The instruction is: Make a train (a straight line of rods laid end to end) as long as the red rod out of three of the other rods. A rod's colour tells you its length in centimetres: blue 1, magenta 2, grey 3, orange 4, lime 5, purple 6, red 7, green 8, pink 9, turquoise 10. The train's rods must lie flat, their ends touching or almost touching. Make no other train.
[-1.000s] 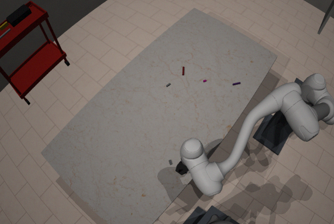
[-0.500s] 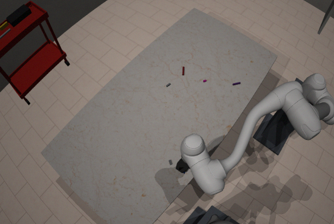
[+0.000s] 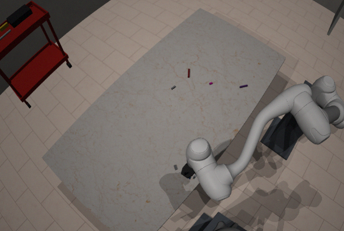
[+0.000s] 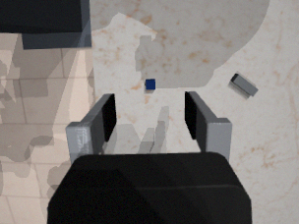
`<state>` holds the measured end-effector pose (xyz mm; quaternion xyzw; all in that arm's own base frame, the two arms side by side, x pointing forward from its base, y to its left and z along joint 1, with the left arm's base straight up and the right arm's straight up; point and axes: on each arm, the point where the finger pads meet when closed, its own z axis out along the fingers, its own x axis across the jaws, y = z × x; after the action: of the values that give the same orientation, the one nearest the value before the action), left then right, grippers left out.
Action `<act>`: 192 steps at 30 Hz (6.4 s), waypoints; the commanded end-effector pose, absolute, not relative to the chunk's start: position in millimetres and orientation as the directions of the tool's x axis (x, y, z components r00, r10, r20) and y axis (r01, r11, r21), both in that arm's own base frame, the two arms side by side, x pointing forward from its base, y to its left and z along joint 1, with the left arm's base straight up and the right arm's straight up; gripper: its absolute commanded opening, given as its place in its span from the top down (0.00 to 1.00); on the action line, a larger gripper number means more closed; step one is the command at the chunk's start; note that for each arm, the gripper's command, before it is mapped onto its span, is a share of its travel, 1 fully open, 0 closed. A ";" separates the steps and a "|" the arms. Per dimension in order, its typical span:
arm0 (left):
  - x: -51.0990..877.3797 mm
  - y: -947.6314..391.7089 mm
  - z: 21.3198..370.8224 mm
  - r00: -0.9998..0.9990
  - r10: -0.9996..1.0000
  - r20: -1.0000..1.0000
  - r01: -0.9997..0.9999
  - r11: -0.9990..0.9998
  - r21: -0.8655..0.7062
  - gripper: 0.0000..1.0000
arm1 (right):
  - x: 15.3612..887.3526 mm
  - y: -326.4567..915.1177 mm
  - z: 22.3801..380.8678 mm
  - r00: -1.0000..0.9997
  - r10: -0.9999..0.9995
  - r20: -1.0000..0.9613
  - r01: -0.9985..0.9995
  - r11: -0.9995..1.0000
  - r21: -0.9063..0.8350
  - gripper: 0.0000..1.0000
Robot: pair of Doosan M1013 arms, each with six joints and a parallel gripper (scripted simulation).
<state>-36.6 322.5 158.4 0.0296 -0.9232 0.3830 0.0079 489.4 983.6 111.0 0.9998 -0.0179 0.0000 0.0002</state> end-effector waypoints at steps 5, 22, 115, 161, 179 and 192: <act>-36.7 322.7 158.8 -0.998 -0.048 0.038 -0.061 0.705 -0.706 0.00 | 489.5 984.0 113.2 0.999 -0.036 0.001 -0.036 -0.999 -0.002 0.00; -36.7 322.7 158.8 -0.998 -0.048 0.038 -0.061 0.705 -0.706 0.00 | 538.3 988.4 103.4 0.918 0.396 0.002 0.396 -0.918 -0.002 0.00; -36.7 322.7 158.8 -0.998 -0.048 0.038 -0.061 0.705 -0.706 0.00 | 594.5 977.0 41.7 0.607 0.795 0.002 0.795 -0.607 0.000 0.46; -36.7 322.7 158.8 -0.998 -0.048 0.038 -0.061 0.705 -0.706 0.00 | 594.6 977.2 26.9 0.607 0.795 0.002 0.795 -0.607 0.000 0.46; -36.7 322.7 158.8 -0.998 -0.048 0.038 -0.061 0.705 -0.706 0.00 | 594.6 977.2 22.9 0.607 0.795 0.002 0.795 -0.607 0.000 0.46; -36.7 322.7 158.8 -0.998 -0.048 0.038 -0.061 0.705 -0.706 0.00 | 594.6 977.2 22.9 0.607 0.795 0.002 0.795 -0.607 0.000 0.46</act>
<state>-36.6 322.5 158.4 0.0296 -0.9232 0.3830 0.0079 594.5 976.7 20.5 0.8964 0.4433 -0.0001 0.0001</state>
